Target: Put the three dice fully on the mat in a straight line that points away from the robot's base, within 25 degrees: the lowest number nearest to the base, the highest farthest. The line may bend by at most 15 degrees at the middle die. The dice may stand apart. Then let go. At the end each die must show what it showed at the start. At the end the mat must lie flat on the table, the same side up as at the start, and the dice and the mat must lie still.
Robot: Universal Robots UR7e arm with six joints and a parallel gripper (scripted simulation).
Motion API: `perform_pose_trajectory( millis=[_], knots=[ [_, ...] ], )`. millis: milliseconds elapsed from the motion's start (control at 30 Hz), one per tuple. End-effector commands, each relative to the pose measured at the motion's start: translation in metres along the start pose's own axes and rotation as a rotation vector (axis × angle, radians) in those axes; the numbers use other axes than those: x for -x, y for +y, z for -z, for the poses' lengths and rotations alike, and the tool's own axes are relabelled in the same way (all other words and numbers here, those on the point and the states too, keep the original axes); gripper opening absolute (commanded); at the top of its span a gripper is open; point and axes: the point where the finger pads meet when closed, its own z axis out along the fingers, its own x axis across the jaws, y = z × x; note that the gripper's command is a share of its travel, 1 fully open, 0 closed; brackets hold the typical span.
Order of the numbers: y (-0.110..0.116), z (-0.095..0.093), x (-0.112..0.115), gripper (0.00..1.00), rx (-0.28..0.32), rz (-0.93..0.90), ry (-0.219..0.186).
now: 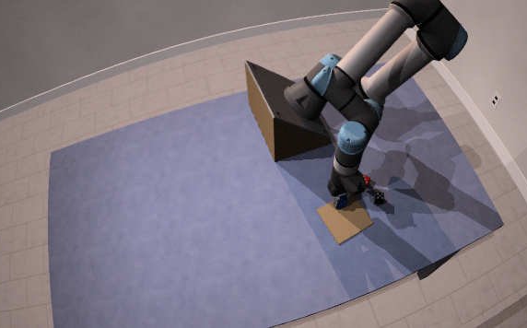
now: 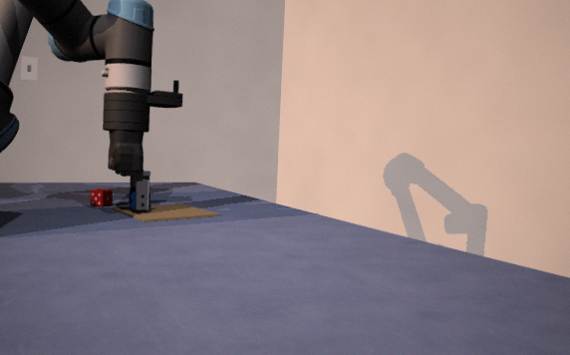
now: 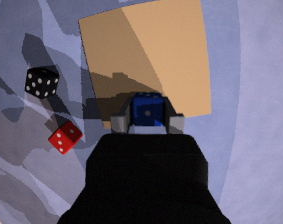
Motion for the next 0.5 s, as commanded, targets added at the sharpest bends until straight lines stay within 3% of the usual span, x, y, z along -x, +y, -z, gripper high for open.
perform_pose_trajectory(
  millis=[0,467],
  knots=[
    [-0.0003,0.0000,-0.0002,0.57,-0.001,0.000,0.001],
    [-0.0003,-0.0031,-0.0002,0.57,-0.001,0.000,0.001]
  ],
)
